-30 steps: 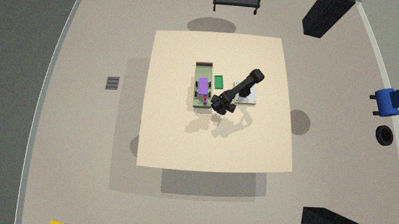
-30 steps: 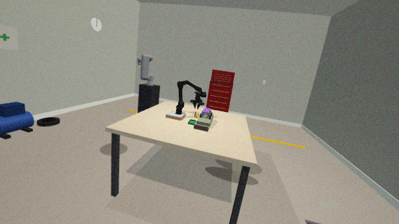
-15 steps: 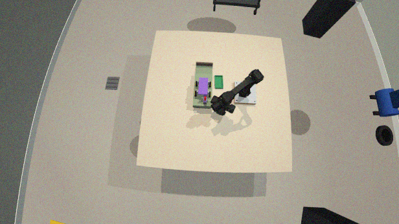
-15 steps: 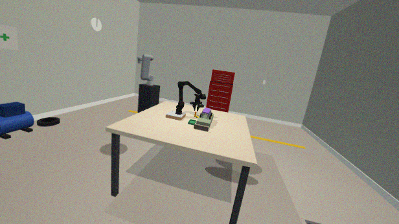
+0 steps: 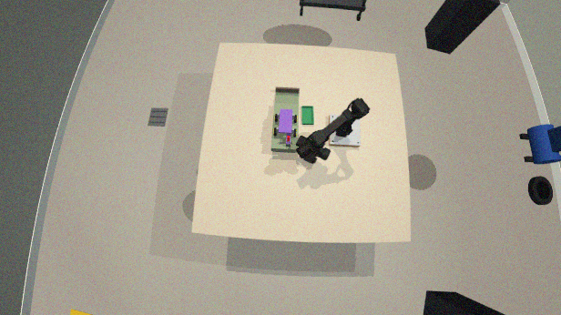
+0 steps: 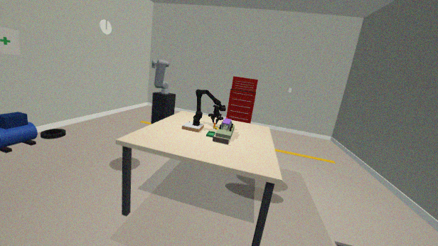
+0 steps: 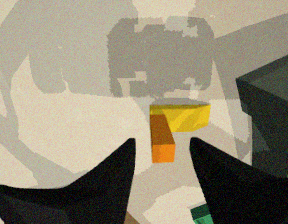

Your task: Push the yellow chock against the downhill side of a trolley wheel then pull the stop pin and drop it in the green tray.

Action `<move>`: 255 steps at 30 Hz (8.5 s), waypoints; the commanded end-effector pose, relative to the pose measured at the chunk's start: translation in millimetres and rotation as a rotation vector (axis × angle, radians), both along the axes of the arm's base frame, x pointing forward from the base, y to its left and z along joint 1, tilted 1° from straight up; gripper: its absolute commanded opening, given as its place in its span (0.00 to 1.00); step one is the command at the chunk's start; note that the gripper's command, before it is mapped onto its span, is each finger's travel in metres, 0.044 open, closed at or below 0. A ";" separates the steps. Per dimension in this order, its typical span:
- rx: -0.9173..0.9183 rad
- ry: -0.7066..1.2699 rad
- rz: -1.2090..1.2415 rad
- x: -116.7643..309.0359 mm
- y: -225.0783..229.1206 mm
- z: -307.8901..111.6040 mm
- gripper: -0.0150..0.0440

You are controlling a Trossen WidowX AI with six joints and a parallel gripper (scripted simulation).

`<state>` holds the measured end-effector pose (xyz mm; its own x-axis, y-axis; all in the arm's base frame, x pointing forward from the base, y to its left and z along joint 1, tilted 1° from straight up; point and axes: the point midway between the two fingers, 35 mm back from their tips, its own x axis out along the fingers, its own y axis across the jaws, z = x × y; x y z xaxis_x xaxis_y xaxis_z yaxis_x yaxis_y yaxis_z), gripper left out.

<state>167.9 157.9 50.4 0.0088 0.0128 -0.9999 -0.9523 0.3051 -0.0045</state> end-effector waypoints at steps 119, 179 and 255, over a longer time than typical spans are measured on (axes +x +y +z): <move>0.010 0.020 -1.373 -1.5 -1.6 120.4 0.25; 0.019 0.028 -2.712 23.5 -55.2 117.1 0.25; 0.010 0.056 -3.220 104.9 -277.1 102.5 0.25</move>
<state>272.5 -118.4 153.0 0.0001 0.0132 -0.9999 0.9558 -0.2940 -0.0037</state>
